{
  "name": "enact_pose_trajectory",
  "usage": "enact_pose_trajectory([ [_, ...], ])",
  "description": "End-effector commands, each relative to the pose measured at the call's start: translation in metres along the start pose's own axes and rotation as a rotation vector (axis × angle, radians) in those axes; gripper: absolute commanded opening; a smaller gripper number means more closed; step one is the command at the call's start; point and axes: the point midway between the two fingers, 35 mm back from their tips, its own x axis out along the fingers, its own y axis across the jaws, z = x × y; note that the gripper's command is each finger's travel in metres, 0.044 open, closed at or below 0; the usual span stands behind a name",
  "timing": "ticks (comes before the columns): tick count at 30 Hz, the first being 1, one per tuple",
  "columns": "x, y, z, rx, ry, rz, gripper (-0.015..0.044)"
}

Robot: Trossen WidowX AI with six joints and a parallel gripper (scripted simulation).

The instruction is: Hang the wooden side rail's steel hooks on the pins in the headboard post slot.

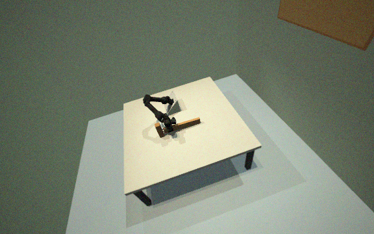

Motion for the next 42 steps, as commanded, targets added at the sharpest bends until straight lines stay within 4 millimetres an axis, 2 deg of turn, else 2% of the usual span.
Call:
enact_pose_trajectory([
  [1,-0.0025,-0.0018,-0.0022,0.002,0.003,-0.009,0.0000],
  [42,-0.0027,-0.0009,-0.0068,0.002,0.003,-0.009,0.0000],
])
